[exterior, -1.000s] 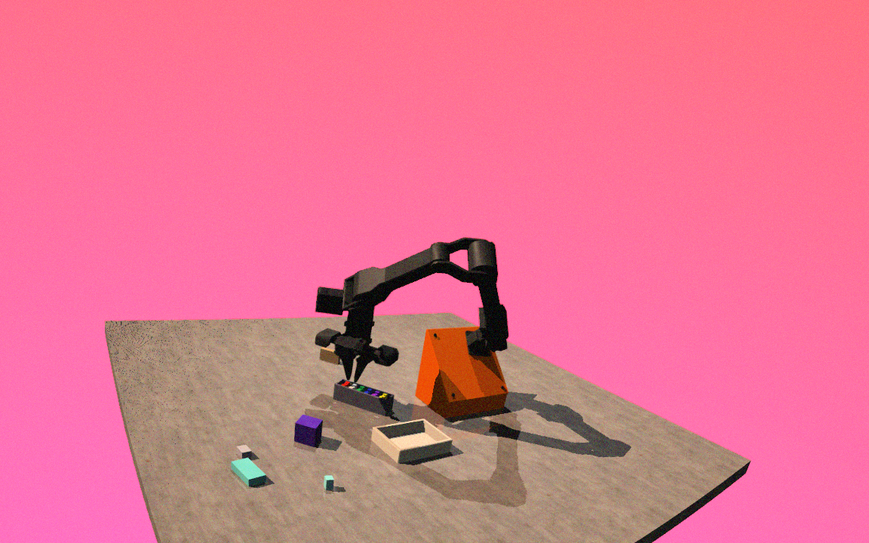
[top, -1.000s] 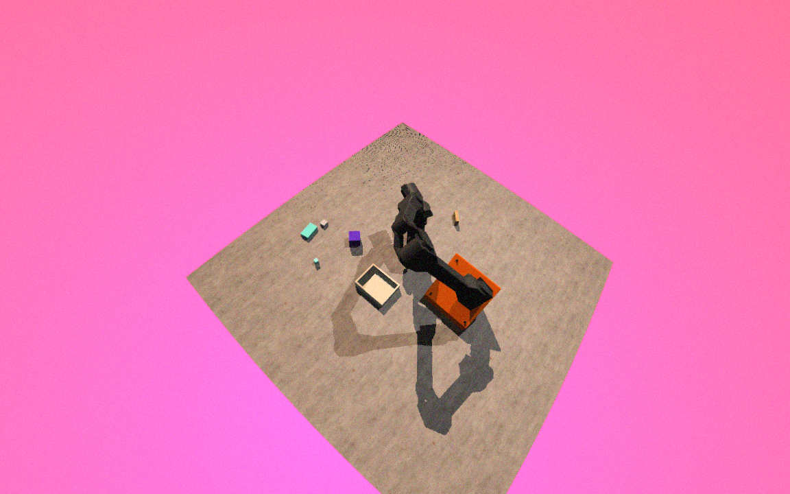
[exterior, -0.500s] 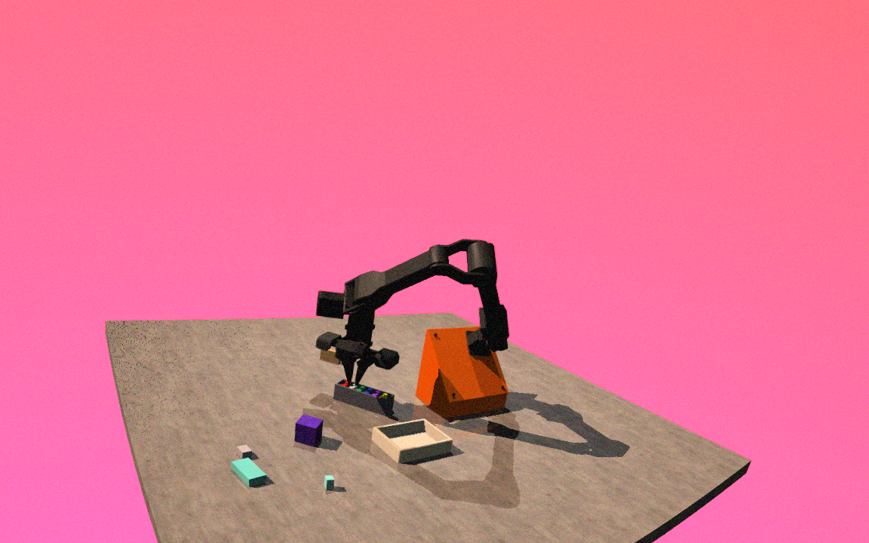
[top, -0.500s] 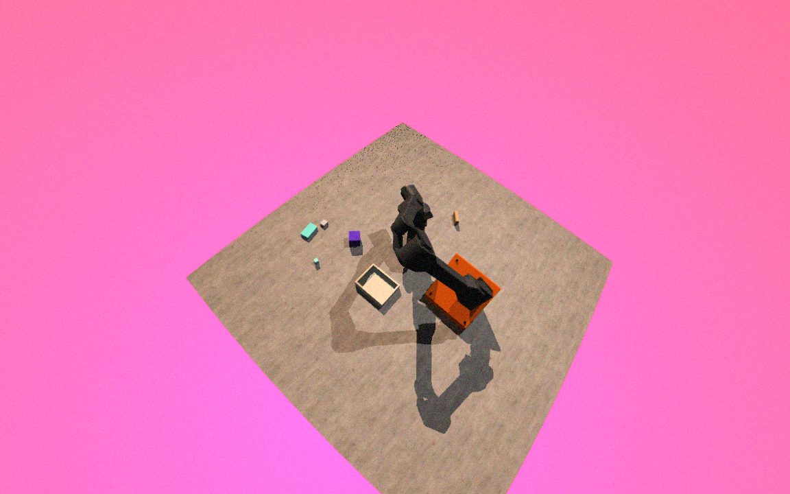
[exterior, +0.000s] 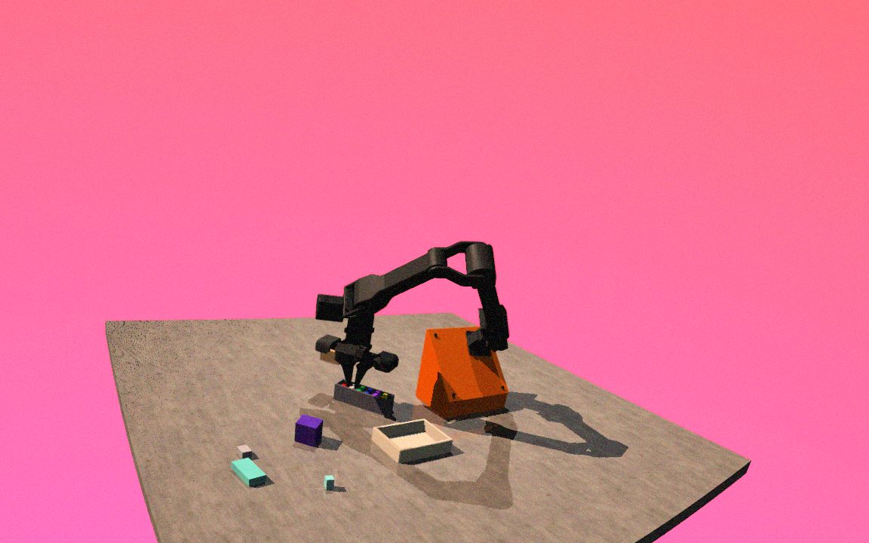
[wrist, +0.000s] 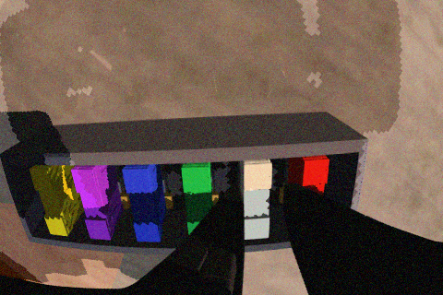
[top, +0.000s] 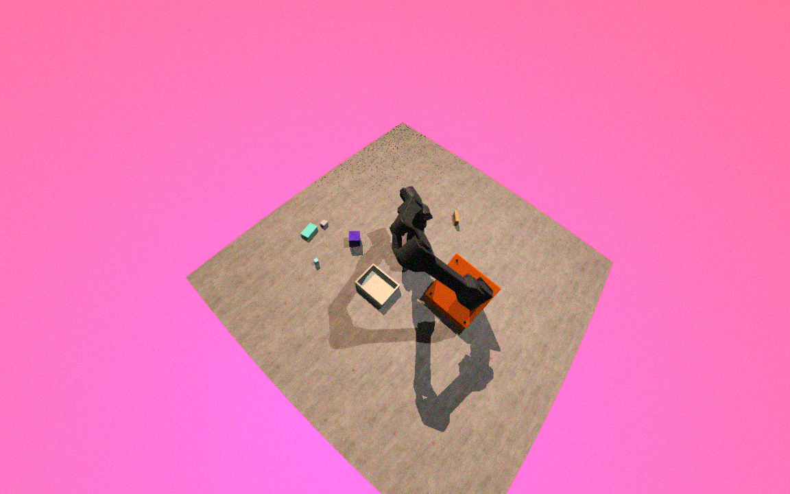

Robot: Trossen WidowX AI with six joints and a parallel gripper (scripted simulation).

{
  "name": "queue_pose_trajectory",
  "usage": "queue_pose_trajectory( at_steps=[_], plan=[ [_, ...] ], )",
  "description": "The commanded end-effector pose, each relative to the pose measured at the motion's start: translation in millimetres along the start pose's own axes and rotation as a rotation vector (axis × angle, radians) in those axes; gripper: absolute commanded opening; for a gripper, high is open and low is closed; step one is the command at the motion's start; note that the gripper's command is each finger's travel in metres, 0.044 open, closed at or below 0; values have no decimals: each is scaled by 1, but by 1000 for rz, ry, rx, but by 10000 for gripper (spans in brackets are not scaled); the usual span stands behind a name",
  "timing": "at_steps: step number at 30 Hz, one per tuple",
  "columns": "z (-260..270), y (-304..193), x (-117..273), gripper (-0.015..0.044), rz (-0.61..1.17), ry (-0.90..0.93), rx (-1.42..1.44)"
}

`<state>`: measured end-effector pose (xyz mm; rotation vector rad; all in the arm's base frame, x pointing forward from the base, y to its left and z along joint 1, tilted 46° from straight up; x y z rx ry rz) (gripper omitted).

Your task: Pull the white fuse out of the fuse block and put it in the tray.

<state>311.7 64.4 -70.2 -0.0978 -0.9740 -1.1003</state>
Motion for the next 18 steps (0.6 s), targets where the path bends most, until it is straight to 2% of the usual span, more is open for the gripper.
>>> queue_pose_trajectory(
  at_steps=[1, 12, 18],
  plan=[
    [1, -1, -4, 72, -2, 7, -11],
    [1, -1, -4, 72, -2, 7, -11],
    [1, -1, -3, 32, 1, 2, -2]
  ],
)
Point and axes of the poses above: the point midway between the two fingers, 35 mm back from their tips, its own x axis back along the fingers, its own z axis across the jaws, y = z × x, the point moved 1 cm from there along x, back along the fingers, and after that the axes turned 7 degrees about -x, right-handed, at the moved point
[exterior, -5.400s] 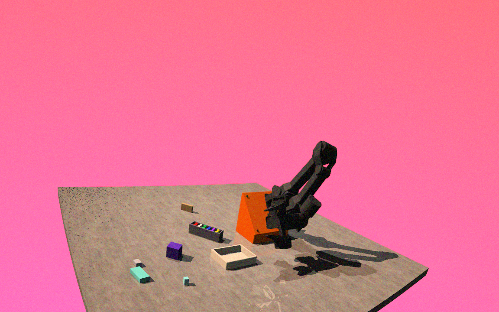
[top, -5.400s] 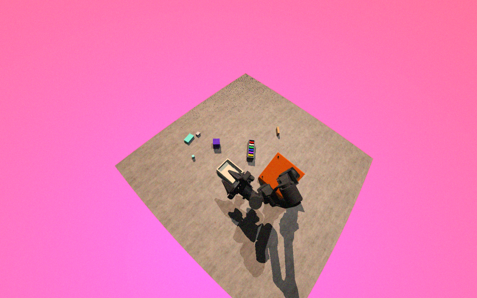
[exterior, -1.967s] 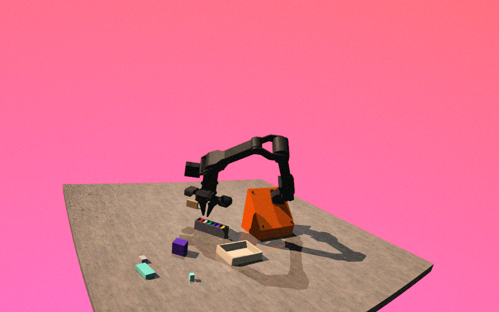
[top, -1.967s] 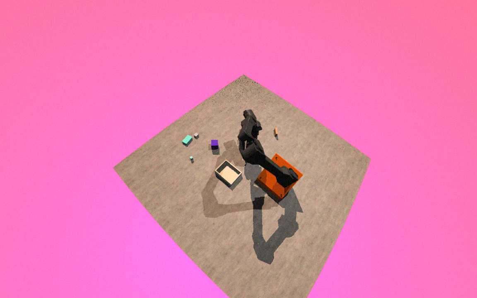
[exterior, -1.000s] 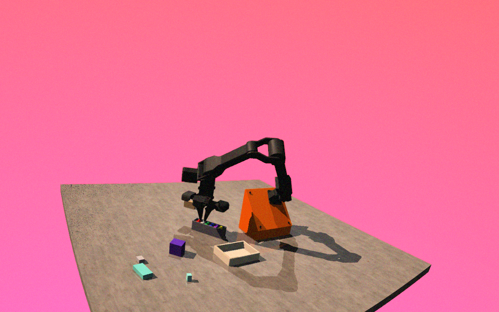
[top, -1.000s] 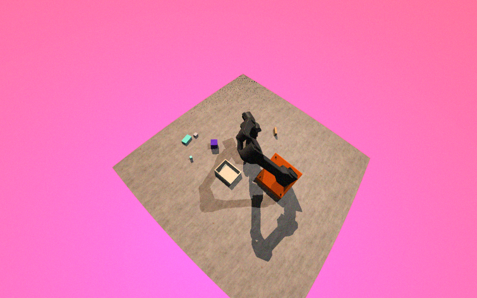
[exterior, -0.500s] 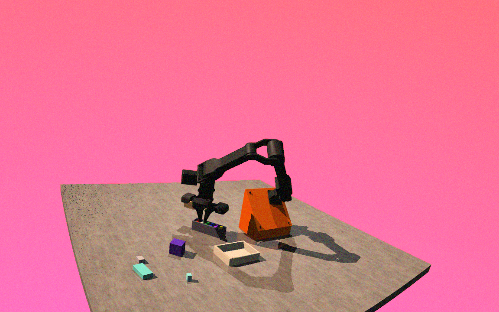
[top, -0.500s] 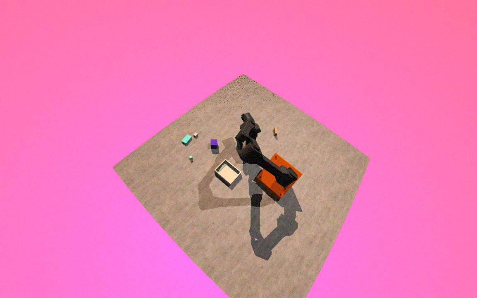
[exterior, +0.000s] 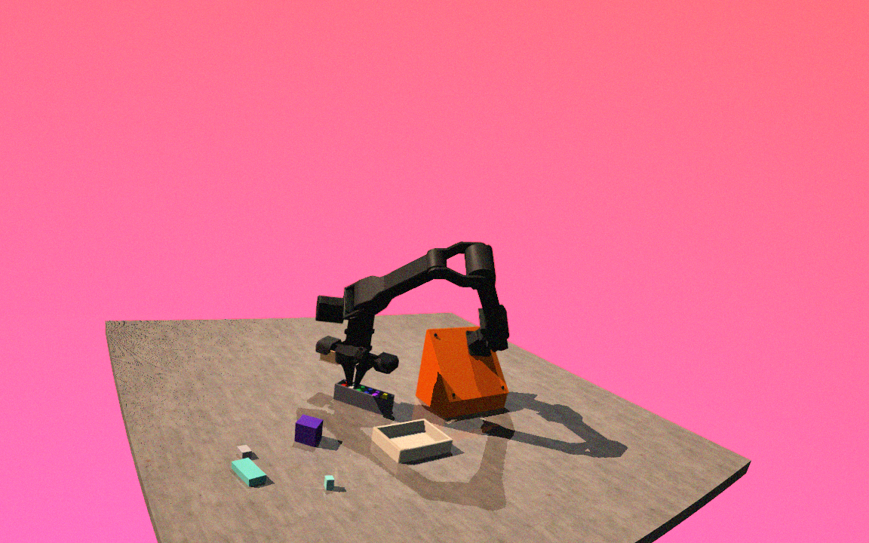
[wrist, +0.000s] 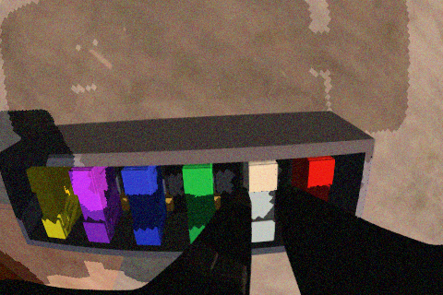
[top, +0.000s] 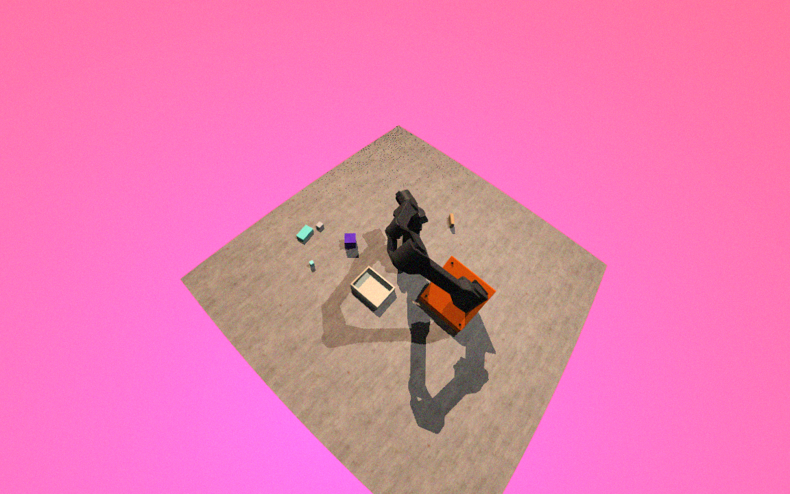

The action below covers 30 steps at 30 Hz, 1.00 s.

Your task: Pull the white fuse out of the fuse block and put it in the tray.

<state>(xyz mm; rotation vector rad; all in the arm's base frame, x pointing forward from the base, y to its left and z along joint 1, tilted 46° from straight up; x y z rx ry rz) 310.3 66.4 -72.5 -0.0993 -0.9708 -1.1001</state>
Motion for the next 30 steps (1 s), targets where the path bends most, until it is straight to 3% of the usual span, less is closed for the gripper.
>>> queue_pose_trajectory(
  at_steps=[1, 5, 30],
  plan=[
    [0, 0, 0, 25, 0, 0, 0],
    [0, 0, 0, 0, 0, 0, 0],
    [-1, 0, 10, 0, 0, 0, -2]
  ],
)
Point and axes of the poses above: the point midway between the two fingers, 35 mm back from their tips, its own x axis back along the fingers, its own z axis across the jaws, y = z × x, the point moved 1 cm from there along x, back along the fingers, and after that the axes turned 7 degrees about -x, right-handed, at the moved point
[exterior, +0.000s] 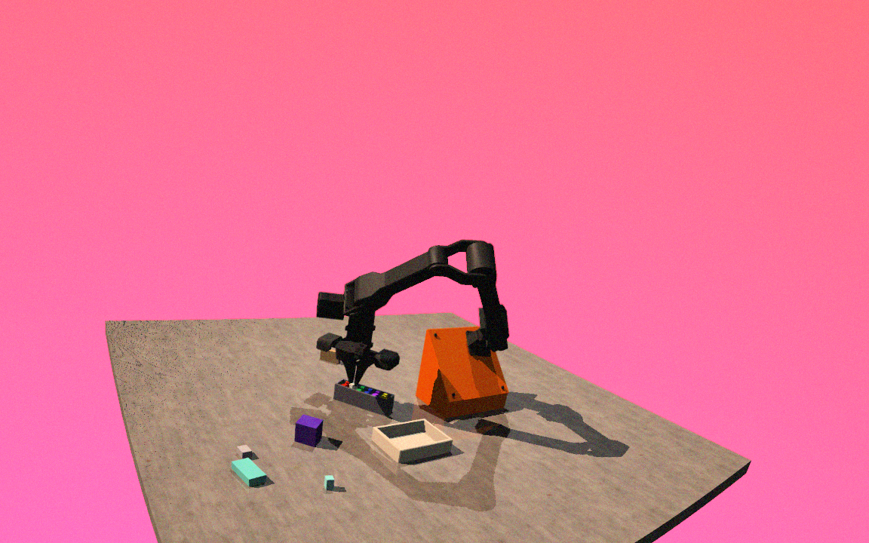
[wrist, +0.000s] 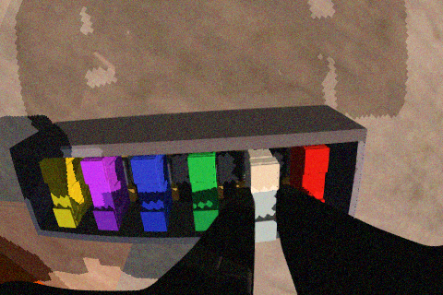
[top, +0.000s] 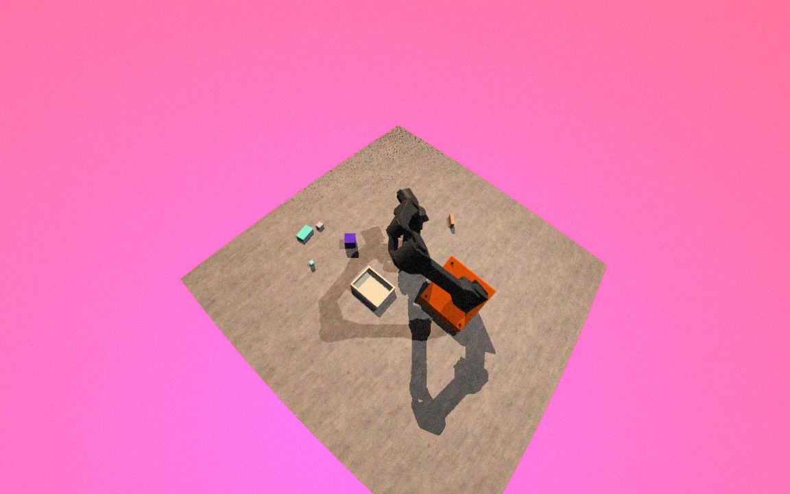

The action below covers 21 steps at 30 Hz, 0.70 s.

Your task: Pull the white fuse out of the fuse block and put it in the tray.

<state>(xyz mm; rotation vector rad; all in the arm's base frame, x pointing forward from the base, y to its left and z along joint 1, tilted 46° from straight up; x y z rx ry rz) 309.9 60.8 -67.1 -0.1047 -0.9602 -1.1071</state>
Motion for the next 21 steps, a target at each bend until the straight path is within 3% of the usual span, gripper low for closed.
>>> queue_pose_trajectory(
  at_steps=[1, 21],
  plan=[
    [-1, 1, 3, 0, 1, -5, 9],
    [-1, 1, 13, 0, 1, -4, 7]
  ],
)
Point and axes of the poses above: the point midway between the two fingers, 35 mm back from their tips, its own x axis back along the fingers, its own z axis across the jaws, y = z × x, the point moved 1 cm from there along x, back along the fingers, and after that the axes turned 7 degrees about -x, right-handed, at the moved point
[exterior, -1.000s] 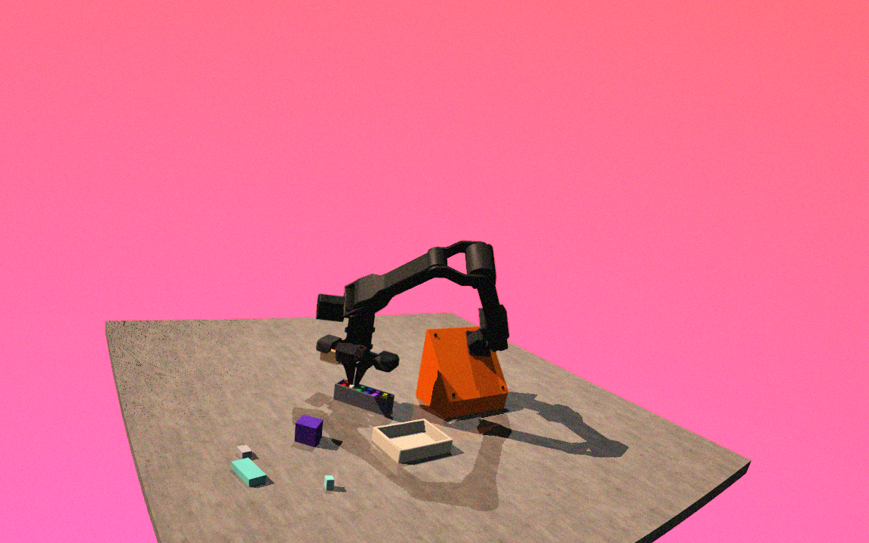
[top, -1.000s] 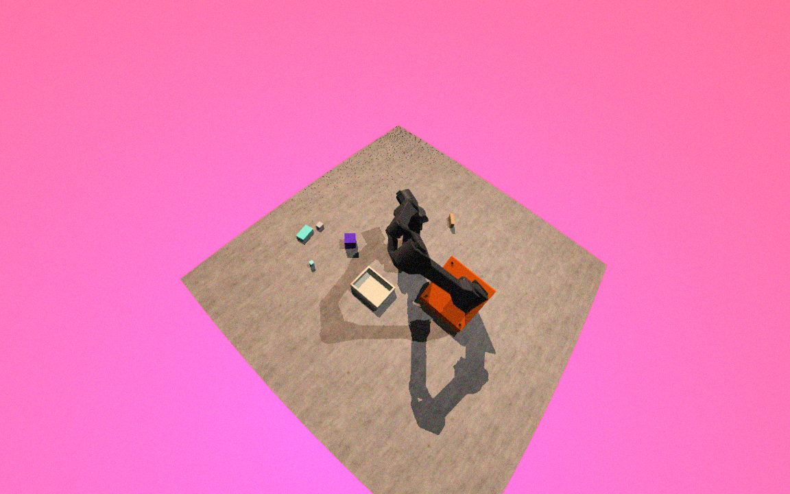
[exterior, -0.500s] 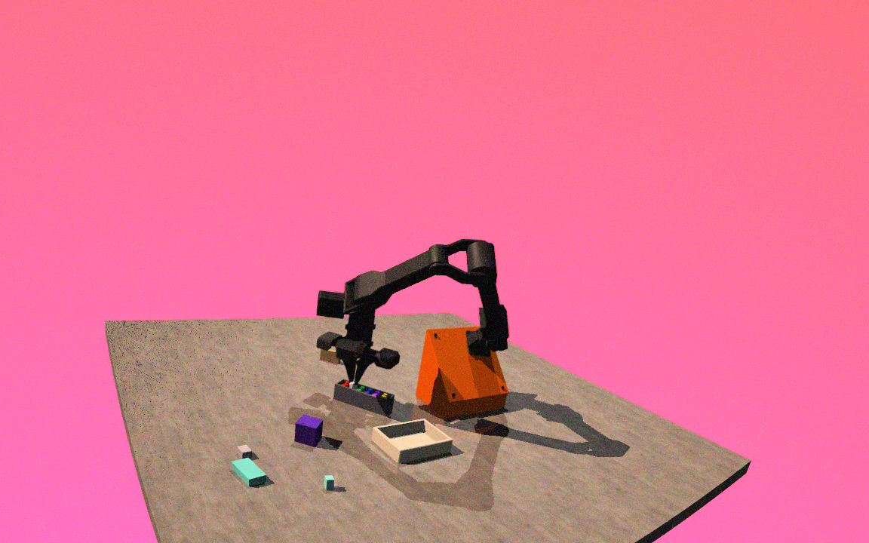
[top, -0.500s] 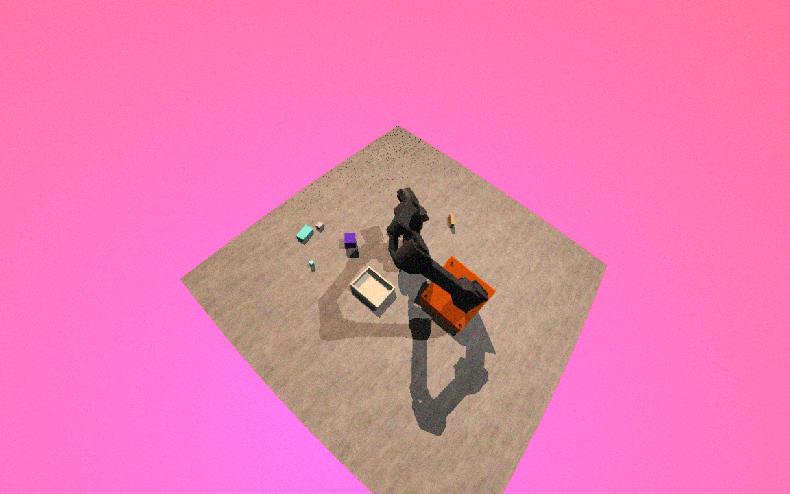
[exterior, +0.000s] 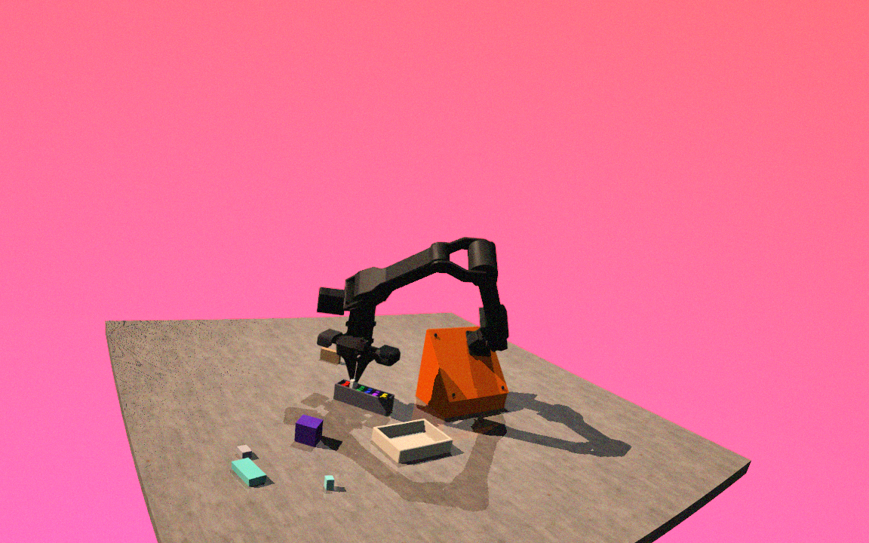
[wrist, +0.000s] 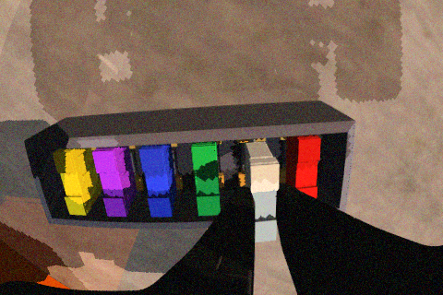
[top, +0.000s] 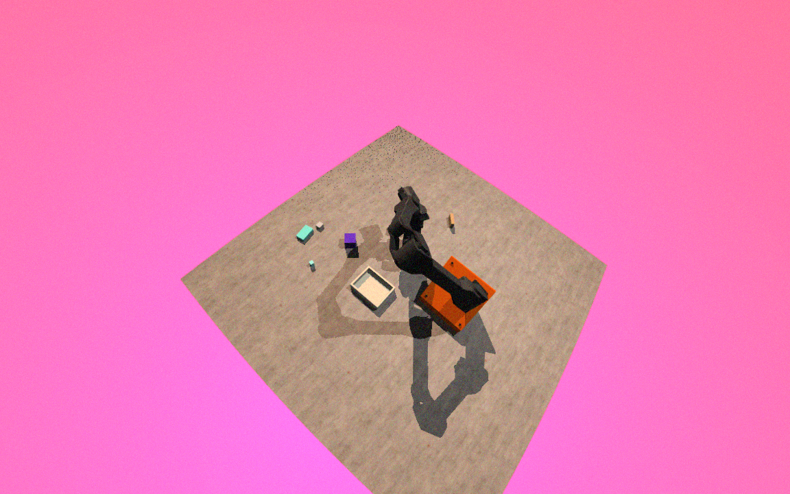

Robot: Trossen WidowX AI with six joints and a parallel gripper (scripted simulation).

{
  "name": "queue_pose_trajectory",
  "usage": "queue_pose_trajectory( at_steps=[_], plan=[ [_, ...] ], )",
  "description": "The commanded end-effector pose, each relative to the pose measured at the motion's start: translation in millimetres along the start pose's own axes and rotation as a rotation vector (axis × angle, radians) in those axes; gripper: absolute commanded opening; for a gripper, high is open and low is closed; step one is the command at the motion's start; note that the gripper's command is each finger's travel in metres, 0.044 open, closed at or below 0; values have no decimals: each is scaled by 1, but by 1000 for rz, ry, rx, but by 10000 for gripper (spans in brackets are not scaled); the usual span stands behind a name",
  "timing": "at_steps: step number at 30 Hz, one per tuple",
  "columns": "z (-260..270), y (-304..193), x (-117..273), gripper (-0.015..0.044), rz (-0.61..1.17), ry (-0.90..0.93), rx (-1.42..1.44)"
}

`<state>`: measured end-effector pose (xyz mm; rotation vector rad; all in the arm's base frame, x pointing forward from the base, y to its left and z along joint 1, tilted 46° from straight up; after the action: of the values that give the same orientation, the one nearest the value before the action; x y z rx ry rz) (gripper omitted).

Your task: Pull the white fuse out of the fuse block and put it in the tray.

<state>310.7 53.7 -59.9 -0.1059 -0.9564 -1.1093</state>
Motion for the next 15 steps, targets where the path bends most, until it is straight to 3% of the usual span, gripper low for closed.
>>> queue_pose_trajectory(
  at_steps=[1, 15],
  plan=[
    [-1, 1, 4, 0, 1, -7, 10],
    [-1, 1, 10, 0, 1, -6, 9]
  ],
)
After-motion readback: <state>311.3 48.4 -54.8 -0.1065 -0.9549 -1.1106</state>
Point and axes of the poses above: the point midway between the two fingers, 35 mm back from their tips, its own x axis back along the fingers, its own z axis across the jaws, y = z × x, the point moved 1 cm from there along x, back along the fingers, and after that the axes turned 7 degrees about -x, right-handed, at the moved point
